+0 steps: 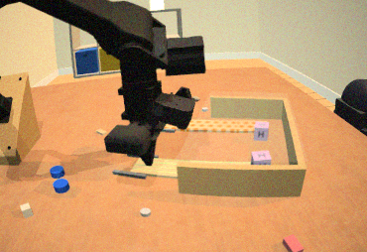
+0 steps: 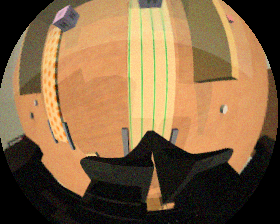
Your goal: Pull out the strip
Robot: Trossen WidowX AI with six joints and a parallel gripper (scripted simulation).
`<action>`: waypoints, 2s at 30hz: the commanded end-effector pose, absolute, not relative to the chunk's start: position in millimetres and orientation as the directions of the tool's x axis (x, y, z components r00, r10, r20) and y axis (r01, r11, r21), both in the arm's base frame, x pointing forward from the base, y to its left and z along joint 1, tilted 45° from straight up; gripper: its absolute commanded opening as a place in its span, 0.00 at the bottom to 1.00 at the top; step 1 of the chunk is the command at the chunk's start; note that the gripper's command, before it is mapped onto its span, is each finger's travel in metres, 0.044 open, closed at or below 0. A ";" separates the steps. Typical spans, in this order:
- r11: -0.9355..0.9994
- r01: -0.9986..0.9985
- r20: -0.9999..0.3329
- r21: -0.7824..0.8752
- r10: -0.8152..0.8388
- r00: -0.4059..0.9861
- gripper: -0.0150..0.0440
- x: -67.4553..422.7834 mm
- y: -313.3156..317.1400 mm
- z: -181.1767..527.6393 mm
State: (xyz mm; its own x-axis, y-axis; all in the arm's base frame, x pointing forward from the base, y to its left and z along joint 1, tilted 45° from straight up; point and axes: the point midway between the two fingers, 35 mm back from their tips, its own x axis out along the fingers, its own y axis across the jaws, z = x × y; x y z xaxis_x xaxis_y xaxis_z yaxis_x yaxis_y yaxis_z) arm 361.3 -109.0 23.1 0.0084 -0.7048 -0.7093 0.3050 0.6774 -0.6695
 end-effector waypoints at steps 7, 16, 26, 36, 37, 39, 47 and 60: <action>0.676 0.304 -0.708 -0.671 -0.706 0.007 0.25 358.4 -110.7 21.0; 0.676 0.304 -0.708 -0.671 -0.706 0.006 0.25 345.0 -107.2 16.8; 0.676 0.303 -0.709 -0.671 -0.706 0.006 0.25 330.4 -103.9 12.6; 0.677 0.303 -0.709 -0.671 -0.706 0.005 0.25 316.1 -100.9 8.5; 0.677 0.303 -0.709 -0.671 -0.706 0.005 0.25 314.5 -100.5 8.1; 0.677 0.302 -0.709 -0.671 -0.705 0.005 0.25 311.4 -99.9 7.2; 0.677 0.302 -0.709 -0.672 -0.705 0.004 0.25 299.6 -97.4 3.9; 0.677 0.301 -0.709 -0.672 -0.705 0.004 0.25 280.9 -93.1 -1.0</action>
State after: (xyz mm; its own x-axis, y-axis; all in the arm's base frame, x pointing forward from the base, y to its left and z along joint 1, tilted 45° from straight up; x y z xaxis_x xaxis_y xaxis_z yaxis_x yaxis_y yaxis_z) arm 291.5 -91.5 4.5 0.0259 -0.7060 -0.7077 0.3056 0.6796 -0.6668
